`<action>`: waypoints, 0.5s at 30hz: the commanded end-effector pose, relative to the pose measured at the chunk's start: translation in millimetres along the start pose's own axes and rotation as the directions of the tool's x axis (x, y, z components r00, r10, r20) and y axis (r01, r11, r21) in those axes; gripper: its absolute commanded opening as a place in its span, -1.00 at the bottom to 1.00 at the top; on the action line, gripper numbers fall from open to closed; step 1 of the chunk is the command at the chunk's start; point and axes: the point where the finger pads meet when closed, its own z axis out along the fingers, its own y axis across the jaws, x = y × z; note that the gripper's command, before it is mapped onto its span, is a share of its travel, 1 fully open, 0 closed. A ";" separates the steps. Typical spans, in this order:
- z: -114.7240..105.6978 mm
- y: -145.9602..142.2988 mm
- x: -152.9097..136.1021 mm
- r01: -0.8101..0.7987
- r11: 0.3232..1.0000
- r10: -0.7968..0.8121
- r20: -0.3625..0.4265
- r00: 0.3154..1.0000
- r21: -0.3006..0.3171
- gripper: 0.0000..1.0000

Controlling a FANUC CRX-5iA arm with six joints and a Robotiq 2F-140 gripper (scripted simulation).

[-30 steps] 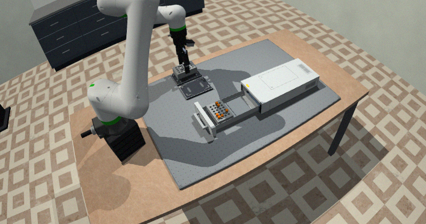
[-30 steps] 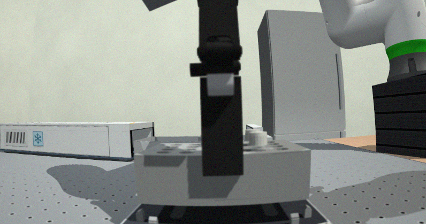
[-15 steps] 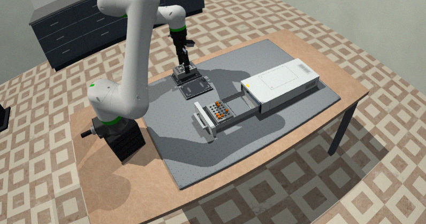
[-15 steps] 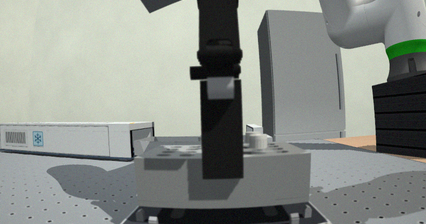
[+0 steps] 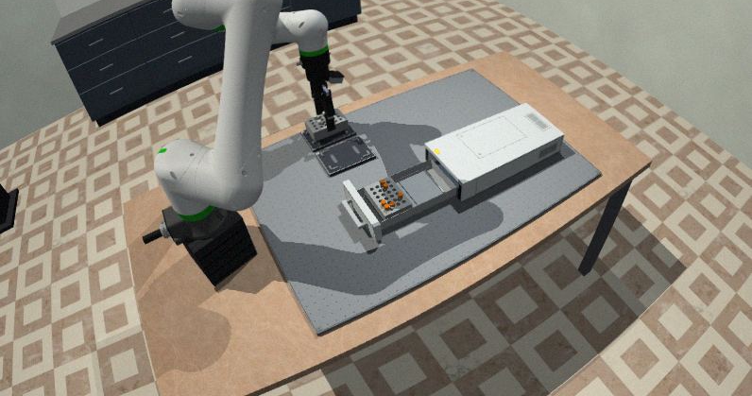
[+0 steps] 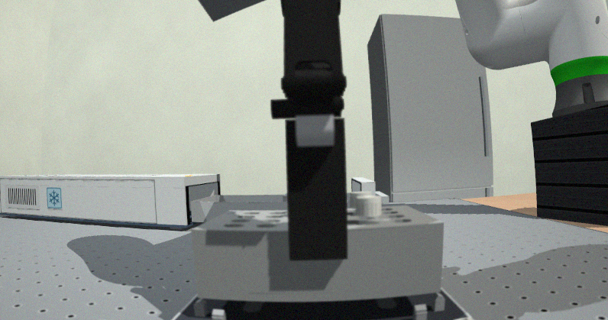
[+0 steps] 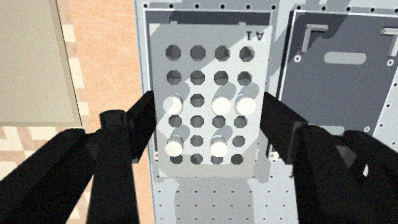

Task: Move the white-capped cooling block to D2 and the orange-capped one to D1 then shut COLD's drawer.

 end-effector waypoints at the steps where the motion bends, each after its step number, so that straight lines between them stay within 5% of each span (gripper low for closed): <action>1: -0.6 -0.4 0.7 0.000 1.000 0.000 -0.002 1.000 0.001 -0.80; 15: 1.4 -0.4 0.7 0.000 1.000 0.000 -0.002 1.000 0.001 -0.80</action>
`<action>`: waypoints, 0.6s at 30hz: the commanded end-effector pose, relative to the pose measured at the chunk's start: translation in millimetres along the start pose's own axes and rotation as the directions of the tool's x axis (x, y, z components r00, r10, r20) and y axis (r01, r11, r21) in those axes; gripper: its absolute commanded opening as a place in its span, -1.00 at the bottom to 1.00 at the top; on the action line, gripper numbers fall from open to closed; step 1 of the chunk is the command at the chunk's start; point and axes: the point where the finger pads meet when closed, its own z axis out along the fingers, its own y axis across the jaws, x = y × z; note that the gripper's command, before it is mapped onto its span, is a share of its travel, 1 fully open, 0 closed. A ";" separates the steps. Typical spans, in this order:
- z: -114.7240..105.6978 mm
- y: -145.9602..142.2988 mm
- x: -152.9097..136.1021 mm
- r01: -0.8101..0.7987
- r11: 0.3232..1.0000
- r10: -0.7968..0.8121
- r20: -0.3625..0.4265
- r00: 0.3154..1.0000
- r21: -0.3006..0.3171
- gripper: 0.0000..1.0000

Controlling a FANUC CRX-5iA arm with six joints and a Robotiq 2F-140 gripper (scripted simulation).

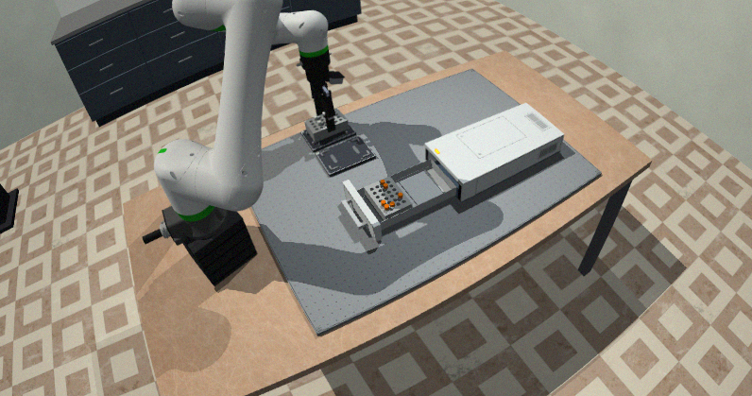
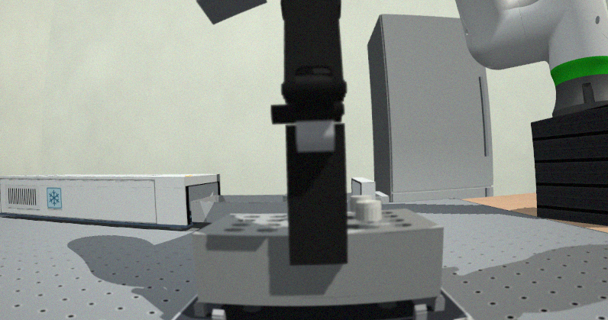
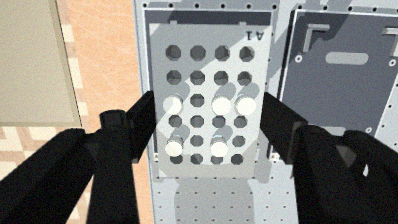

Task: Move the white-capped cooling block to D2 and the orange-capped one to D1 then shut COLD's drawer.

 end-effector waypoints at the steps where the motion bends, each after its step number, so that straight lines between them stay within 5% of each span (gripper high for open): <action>1: -0.8 -0.5 0.7 0.000 1.000 0.000 -0.002 1.000 0.001 -0.80; 18: 1.7 -0.5 0.8 0.000 1.000 0.000 -0.002 1.000 0.001 -0.80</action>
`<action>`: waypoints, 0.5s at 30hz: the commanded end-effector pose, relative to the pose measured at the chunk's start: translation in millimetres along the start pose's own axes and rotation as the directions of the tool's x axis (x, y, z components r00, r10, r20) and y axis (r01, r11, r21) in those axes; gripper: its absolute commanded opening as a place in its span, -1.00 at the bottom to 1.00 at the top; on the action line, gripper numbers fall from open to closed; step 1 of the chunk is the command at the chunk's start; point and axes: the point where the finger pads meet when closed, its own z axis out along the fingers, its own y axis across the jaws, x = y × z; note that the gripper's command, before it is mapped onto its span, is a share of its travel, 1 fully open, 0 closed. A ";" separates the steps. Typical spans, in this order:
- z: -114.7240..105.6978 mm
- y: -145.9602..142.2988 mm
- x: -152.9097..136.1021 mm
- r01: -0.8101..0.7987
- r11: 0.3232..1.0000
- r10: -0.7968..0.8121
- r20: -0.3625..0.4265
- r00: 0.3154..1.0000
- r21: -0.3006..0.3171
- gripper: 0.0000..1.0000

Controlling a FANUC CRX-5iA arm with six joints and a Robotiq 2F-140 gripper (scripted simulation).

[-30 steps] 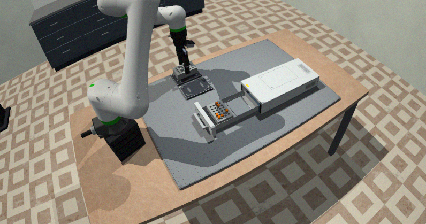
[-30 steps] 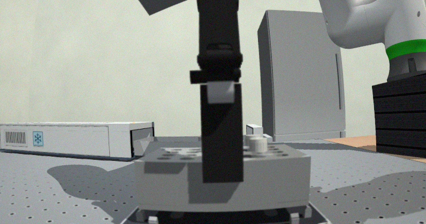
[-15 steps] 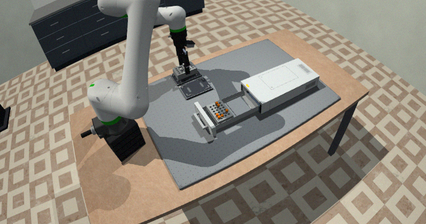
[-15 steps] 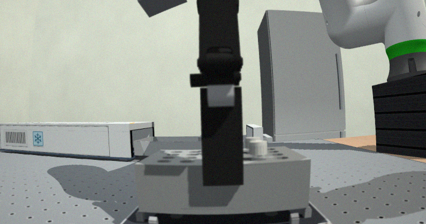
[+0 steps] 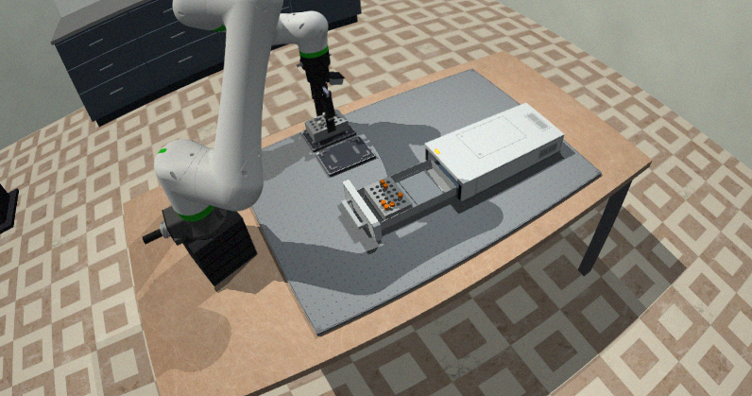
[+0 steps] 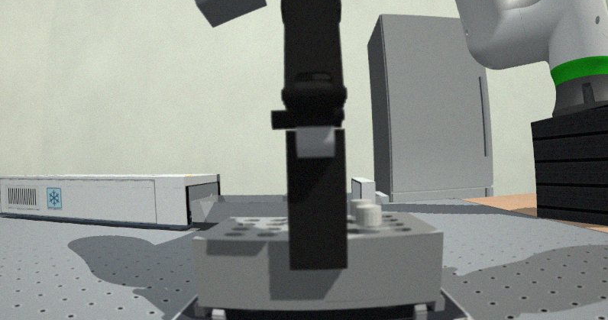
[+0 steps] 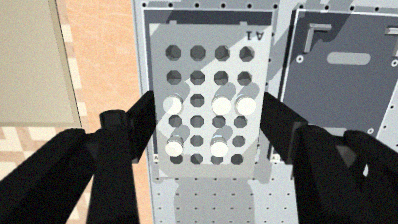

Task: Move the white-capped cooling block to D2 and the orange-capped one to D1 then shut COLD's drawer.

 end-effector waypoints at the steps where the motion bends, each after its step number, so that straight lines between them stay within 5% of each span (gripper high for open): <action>1: -0.7 -0.5 0.7 0.000 1.000 0.000 -0.002 1.000 0.001 -0.80; 15: 1.5 -0.5 0.7 0.000 1.000 0.000 -0.002 1.000 0.001 -0.80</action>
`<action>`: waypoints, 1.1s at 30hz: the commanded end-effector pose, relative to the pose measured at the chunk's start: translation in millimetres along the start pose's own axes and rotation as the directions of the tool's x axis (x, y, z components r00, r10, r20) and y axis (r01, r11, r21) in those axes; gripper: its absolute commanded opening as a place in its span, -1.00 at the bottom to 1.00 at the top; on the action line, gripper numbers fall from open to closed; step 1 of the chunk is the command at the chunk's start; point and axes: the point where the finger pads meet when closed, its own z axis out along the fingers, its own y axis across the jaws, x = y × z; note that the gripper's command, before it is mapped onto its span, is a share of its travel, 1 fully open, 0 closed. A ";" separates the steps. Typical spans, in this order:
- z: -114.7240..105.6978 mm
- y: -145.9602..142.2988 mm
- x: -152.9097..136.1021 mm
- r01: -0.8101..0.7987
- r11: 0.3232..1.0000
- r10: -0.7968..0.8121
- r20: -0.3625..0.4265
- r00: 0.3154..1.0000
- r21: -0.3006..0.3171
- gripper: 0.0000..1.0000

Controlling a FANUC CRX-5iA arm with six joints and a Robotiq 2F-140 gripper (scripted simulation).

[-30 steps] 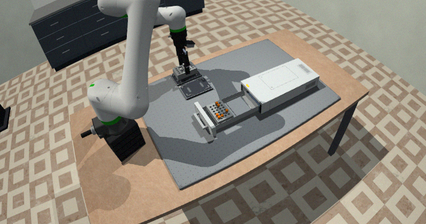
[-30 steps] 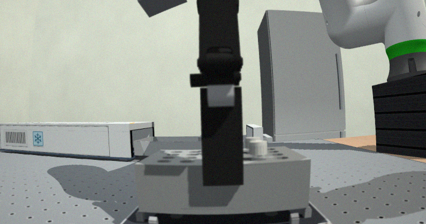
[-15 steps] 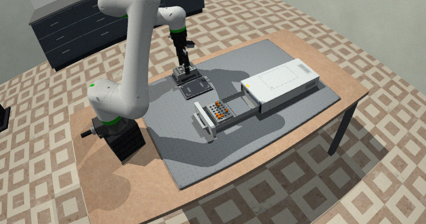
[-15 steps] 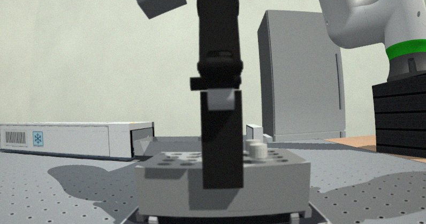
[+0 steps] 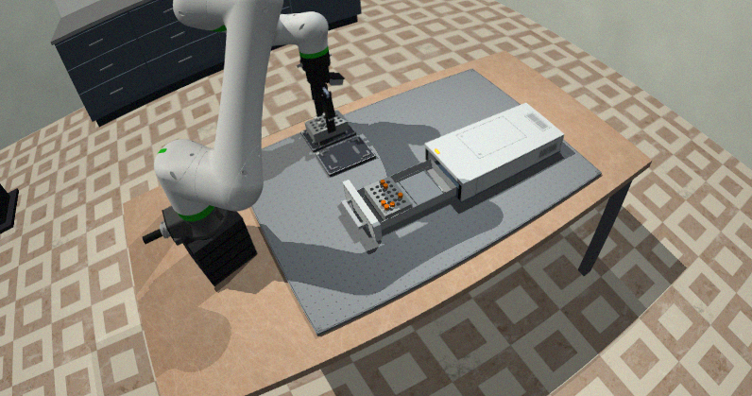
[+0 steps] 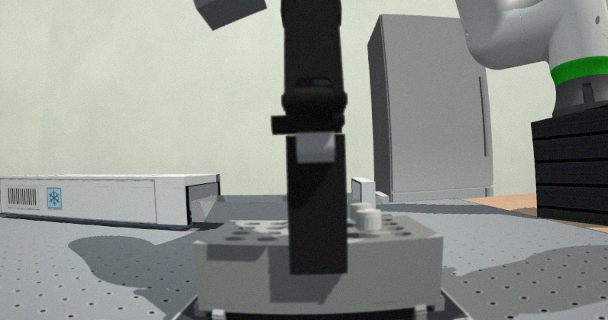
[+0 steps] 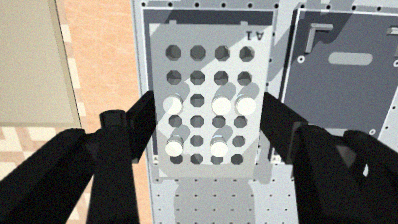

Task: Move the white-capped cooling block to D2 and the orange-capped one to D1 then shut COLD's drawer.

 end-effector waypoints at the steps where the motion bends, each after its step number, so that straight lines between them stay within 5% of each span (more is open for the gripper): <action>1: -0.9 -0.5 0.7 0.000 1.000 0.000 -0.002 1.000 0.001 -0.80; 33: 4.1 -0.5 0.7 0.000 1.000 0.000 -0.002 1.000 0.001 -0.80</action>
